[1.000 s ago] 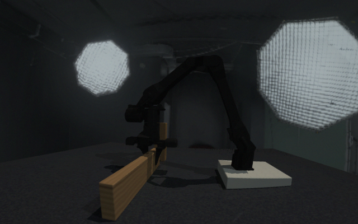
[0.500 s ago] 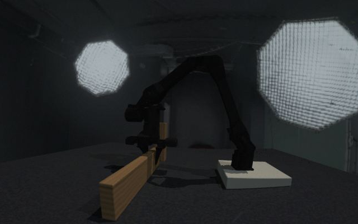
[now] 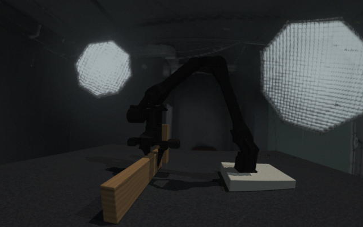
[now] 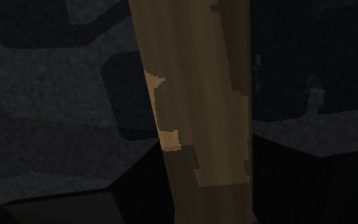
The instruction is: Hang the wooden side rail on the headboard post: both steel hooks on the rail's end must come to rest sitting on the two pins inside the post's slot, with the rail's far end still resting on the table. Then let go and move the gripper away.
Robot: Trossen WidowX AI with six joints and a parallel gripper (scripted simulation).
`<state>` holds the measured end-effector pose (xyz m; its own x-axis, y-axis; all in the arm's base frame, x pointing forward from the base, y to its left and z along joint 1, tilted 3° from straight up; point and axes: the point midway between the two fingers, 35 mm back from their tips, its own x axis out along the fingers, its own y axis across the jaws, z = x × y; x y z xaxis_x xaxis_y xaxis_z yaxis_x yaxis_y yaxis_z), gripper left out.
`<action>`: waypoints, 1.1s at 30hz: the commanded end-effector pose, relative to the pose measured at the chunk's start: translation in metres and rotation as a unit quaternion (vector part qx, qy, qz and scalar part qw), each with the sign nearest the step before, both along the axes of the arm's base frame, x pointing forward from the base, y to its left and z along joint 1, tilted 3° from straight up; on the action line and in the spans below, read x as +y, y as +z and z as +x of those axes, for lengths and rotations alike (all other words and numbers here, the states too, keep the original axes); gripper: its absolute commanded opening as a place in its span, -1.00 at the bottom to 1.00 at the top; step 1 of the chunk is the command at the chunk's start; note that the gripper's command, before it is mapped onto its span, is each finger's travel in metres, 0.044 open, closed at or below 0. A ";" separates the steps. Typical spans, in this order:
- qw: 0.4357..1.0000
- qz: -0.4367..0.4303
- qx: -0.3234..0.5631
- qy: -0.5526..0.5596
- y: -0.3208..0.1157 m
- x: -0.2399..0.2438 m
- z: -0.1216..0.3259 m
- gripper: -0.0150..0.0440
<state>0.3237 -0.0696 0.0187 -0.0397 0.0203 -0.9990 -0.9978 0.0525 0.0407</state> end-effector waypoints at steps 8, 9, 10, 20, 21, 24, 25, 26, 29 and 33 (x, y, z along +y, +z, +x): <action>1.000 0.000 -0.009 0.000 0.007 0.000 0.004 -0.49; 1.000 0.000 -0.009 0.000 0.008 0.000 0.004 -0.49; 1.000 0.000 -0.009 0.000 0.008 0.000 0.004 -0.49; 1.000 0.000 -0.009 0.000 0.009 0.000 0.004 -0.49; 1.000 0.000 -0.009 0.000 0.010 0.000 0.004 -0.49; 1.000 0.000 -0.009 0.000 0.010 0.000 0.004 -0.49; 1.000 0.000 -0.009 0.000 0.010 0.000 0.004 -0.49; 1.000 0.000 -0.009 0.000 0.010 0.000 0.004 -0.49; 1.000 0.000 -0.009 0.000 0.011 0.000 0.004 -0.49; 1.000 0.000 -0.009 0.000 0.012 0.000 0.004 -0.49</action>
<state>0.3236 -0.0696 0.0240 -0.0411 0.0206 -0.9989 -0.9977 0.0526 0.0421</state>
